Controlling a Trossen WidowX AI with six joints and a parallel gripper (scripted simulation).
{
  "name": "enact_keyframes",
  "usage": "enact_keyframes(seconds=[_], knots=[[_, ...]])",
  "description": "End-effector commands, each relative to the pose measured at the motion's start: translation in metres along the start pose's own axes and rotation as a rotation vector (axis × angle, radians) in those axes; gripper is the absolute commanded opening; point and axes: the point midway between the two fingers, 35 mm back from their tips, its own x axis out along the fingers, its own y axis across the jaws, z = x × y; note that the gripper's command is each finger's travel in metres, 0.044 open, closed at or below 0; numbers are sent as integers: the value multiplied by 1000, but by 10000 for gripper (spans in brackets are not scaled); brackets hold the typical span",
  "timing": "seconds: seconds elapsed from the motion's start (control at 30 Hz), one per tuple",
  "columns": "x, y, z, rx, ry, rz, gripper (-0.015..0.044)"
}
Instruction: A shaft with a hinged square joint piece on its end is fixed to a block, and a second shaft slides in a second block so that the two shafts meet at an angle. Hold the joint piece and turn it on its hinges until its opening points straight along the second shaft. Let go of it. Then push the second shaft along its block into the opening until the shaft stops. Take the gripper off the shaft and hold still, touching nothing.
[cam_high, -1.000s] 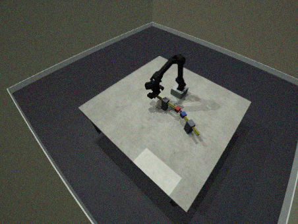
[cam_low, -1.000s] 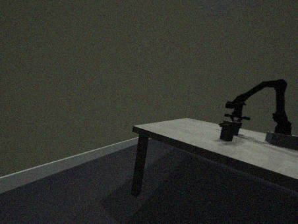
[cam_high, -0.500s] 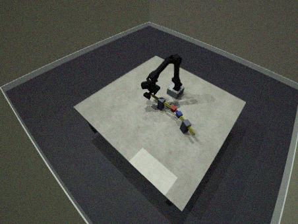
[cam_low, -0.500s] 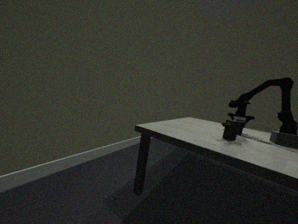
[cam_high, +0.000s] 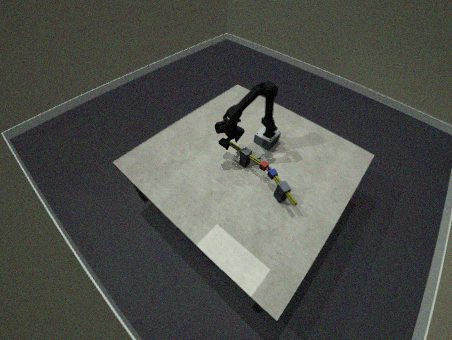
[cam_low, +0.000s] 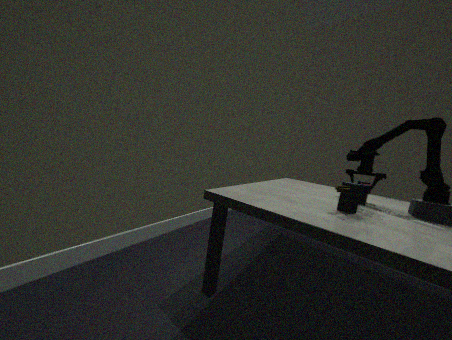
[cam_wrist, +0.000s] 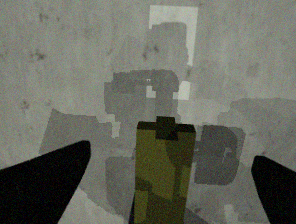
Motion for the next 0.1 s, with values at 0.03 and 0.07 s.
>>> enact_keyframes(seconds=[0.03,0.07], knots=[[-15,3,1,-1,-5,17,440],[-22,2,1,-1,-5,16,440]])
